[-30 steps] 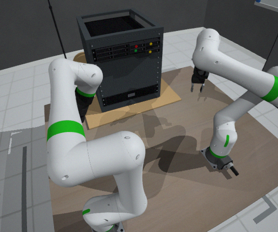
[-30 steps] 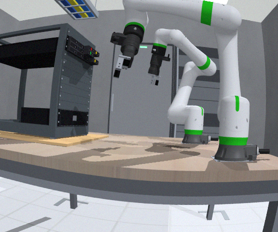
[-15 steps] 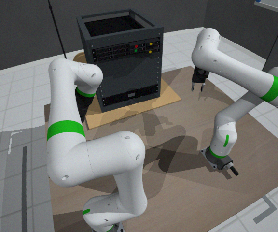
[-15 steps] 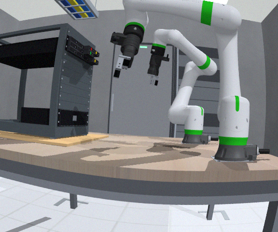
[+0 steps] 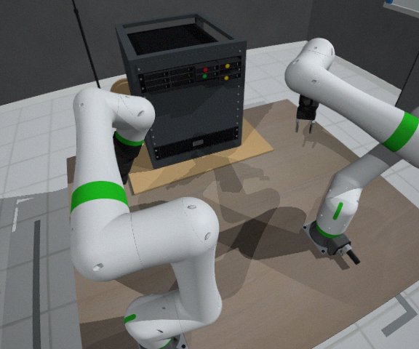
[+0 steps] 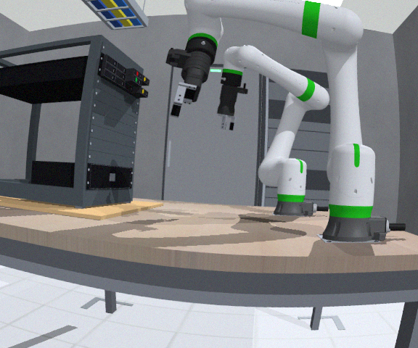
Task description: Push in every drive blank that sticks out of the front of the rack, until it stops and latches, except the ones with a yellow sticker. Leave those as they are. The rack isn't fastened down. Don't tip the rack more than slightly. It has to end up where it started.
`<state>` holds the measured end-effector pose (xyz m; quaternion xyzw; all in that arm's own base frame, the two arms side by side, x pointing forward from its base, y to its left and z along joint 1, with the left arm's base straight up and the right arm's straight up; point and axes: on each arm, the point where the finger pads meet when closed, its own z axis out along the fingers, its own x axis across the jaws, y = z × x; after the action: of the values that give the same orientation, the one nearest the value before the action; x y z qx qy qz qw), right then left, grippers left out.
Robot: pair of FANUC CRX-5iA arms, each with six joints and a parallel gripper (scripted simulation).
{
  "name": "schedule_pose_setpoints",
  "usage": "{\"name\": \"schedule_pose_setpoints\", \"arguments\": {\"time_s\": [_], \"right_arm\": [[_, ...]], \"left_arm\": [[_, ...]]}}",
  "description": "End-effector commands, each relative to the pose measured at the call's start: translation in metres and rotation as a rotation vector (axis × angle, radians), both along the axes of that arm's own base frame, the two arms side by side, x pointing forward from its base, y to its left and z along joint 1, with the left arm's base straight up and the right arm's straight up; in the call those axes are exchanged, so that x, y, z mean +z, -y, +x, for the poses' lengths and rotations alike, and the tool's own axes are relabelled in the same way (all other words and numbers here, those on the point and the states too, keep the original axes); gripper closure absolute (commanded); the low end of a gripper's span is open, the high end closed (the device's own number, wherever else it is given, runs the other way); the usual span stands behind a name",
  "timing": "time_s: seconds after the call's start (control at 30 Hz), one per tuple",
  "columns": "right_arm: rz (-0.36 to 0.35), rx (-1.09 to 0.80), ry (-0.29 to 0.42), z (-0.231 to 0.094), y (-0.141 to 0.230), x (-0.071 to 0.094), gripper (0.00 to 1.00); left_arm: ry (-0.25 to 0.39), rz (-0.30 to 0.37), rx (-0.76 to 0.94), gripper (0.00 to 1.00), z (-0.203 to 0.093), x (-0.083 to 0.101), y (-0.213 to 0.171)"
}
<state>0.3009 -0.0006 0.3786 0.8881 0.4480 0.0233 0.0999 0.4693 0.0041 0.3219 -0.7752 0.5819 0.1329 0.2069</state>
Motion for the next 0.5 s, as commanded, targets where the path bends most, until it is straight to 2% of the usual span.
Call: {"name": "schedule_pose_setpoints", "arguments": {"time_s": [0.0,0.1,0.17,0.47], "right_arm": [[0.006,-0.066,-0.022,0.011,0.033,-0.003,0.00],[0.010,-0.107,-0.033,0.015,0.054,-0.005,0.00],[0.010,-0.107,-0.033,0.015,0.054,-0.005,0.00],[0.032,-0.250,-0.066,0.017,0.134,-0.014,0.00]], "left_arm": [[0.002,-0.001,0.000,0.00,0.000,0.001,0.000],[0.002,-0.001,0.000,0.00,0.000,0.001,0.000],[0.002,-0.001,0.000,0.00,0.000,0.001,0.000],[0.004,0.005,-0.010,0.00,0.002,0.001,0.001]]}}
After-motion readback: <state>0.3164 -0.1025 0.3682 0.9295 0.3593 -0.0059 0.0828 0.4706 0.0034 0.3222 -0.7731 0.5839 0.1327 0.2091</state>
